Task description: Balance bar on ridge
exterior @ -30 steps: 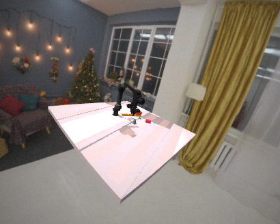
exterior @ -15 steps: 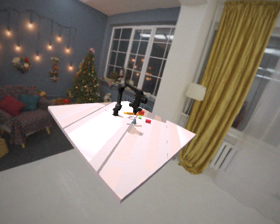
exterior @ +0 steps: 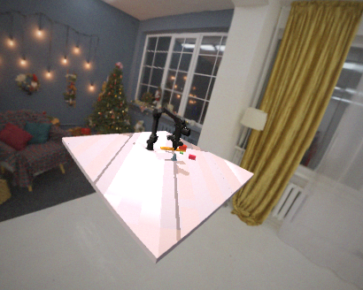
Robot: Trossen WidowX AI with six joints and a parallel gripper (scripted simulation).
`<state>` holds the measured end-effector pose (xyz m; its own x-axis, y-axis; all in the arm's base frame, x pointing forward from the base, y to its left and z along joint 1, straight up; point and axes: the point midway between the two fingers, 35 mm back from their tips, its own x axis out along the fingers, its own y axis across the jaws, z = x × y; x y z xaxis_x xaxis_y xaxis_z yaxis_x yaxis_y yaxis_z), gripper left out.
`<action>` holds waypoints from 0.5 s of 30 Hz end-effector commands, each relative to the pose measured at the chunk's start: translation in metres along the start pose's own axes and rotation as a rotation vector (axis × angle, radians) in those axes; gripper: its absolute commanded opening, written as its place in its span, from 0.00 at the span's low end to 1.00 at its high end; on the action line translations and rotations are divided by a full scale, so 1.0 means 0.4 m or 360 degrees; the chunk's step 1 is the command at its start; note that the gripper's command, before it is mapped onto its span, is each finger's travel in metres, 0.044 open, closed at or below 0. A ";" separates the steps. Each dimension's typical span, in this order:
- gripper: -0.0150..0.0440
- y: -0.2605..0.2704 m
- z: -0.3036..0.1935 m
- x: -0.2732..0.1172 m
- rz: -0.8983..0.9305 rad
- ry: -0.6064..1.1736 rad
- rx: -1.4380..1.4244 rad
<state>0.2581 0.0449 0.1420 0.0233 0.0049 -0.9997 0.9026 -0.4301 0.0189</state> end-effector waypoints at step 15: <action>0.25 -0.003 0.001 0.060 0.0003 0.0001 0.0011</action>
<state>0.2568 0.0451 0.1191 0.0212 0.0045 -0.9998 0.9016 -0.4322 0.0172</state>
